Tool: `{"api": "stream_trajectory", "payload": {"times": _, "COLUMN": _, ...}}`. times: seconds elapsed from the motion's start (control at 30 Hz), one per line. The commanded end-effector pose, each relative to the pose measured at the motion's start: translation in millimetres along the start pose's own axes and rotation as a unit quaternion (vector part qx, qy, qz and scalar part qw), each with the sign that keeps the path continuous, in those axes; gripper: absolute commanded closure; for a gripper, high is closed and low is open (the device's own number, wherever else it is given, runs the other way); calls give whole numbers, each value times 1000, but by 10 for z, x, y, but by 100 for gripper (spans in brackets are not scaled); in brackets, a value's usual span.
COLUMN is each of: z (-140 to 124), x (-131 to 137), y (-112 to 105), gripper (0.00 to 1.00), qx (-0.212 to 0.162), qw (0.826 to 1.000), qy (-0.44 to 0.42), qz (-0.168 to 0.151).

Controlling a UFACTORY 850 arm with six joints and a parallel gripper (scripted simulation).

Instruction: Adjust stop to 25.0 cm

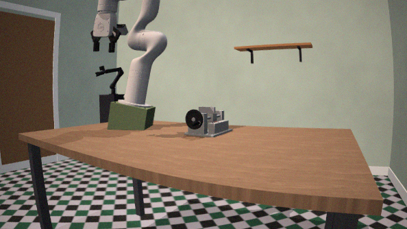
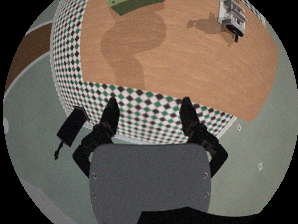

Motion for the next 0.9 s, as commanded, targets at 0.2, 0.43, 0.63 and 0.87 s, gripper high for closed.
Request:
{"api": "stream_trajectory", "payload": {"times": 0.2, "z": -5, "x": 0, "y": -8, "gripper": 0, "qx": -1, "qw": 1000, "qy": 0, "qz": 0}}
{"api": "stream_trajectory", "payload": {"times": 0.43, "z": -5, "x": 0, "y": -8, "gripper": 0, "qx": -1, "qw": 1000, "qy": 0, "qz": 0}}
{"api": "stream_trajectory", "payload": {"times": 0.63, "z": -40, "x": 244, "y": 53, "gripper": 0, "qx": -8, "qw": 1000, "qy": 3, "qz": -4}}
{"api": "stream_trajectory", "payload": {"times": 0.87, "z": -60, "x": 990, "y": 250, "gripper": 0, "qx": -27, "qw": 999, "qy": 13, "qz": -16}}
Point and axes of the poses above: the point where the finger pads meet when closed, its own y axis out along the fingers, its own x axis across the jaws, z = x × y, the point moved 6 cm from there along -y, back along the fingers, and after that the axes turned 10 degrees about -y, right-handed, at the moved point
